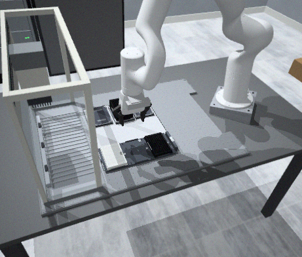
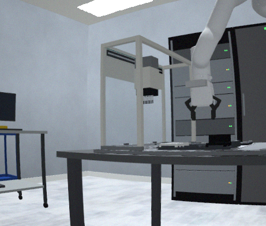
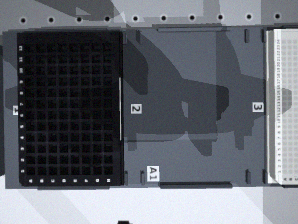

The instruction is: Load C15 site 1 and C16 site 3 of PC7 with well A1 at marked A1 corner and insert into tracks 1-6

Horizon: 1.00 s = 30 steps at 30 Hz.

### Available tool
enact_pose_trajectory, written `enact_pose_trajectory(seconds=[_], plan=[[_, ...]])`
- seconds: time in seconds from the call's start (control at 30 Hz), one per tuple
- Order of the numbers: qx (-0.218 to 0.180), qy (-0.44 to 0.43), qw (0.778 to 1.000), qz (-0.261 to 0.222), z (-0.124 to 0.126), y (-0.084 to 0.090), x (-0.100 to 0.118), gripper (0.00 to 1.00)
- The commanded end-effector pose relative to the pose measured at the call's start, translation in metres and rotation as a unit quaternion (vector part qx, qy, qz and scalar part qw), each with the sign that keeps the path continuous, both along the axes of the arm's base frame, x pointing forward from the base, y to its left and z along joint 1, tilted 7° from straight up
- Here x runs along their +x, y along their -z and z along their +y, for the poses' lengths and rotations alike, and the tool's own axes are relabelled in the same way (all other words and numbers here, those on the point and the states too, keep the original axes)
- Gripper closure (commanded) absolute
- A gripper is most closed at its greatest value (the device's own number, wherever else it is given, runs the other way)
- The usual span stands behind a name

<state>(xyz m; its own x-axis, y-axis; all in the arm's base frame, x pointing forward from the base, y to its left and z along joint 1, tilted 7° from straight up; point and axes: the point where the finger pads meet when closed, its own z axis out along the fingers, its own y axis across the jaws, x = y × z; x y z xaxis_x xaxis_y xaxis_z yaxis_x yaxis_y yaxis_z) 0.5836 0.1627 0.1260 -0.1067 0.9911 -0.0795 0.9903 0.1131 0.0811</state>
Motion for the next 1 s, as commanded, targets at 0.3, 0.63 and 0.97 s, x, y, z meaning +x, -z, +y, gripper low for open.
enact_pose_trajectory(seconds=[0.3,0.63,0.97], plan=[[0.0,0.0,1.0,-0.001,0.055,0.004,-0.005,0.0],[0.0,0.0,1.0,-0.001,0.105,0.008,-0.01,0.0],[0.0,0.0,1.0,-0.001,0.144,0.011,-0.014,0.0]])
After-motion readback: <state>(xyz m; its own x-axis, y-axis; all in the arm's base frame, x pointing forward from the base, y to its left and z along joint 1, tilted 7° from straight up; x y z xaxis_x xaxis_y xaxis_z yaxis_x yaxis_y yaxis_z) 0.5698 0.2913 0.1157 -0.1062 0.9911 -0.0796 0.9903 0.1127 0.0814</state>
